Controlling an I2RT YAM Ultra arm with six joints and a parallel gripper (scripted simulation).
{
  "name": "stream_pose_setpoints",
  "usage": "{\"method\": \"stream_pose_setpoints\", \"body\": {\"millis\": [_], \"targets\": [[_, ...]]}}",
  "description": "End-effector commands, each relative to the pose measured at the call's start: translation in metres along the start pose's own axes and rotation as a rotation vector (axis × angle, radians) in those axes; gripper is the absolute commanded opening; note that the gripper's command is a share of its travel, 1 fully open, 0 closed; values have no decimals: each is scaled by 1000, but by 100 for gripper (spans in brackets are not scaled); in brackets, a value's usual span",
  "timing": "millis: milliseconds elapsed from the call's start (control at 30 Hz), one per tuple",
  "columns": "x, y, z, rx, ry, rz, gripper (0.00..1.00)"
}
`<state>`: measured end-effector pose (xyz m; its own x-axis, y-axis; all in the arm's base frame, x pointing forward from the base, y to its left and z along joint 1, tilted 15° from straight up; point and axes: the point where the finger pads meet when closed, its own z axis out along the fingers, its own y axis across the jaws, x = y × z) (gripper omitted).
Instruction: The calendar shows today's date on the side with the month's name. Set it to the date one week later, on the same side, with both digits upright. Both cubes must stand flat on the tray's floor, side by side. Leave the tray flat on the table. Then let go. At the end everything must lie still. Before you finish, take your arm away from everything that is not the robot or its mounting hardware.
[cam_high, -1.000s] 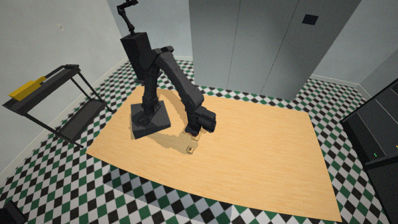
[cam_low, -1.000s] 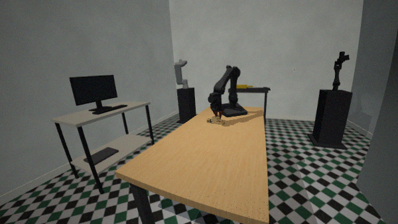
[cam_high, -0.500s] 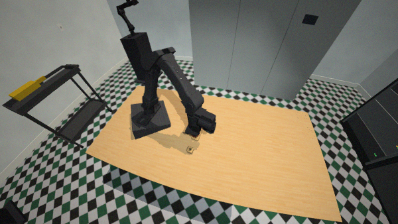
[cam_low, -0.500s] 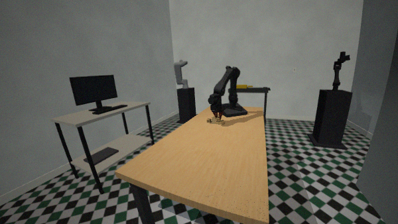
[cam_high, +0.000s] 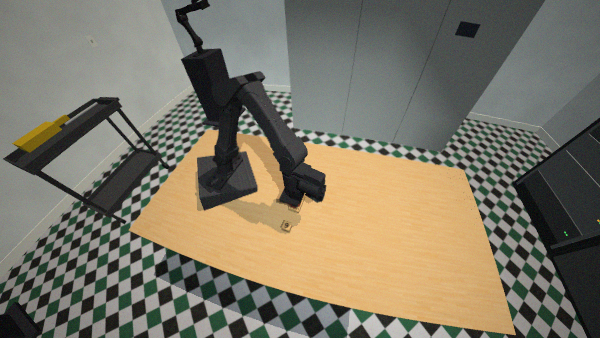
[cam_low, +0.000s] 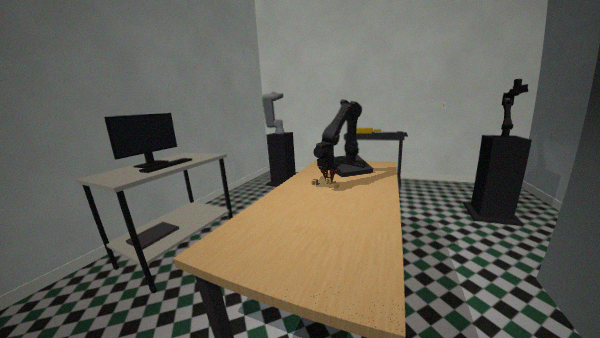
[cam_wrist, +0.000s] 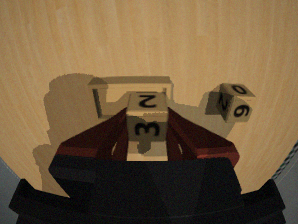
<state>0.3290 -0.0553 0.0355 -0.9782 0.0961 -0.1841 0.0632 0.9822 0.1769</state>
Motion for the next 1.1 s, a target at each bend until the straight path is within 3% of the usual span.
{"method": "stream_pose_setpoints", "body": {"millis": [0,1067], "targets": [[-3,0,-2,3,-12,-1,26],[-3,0,0,3,-12,-1,26]]}}
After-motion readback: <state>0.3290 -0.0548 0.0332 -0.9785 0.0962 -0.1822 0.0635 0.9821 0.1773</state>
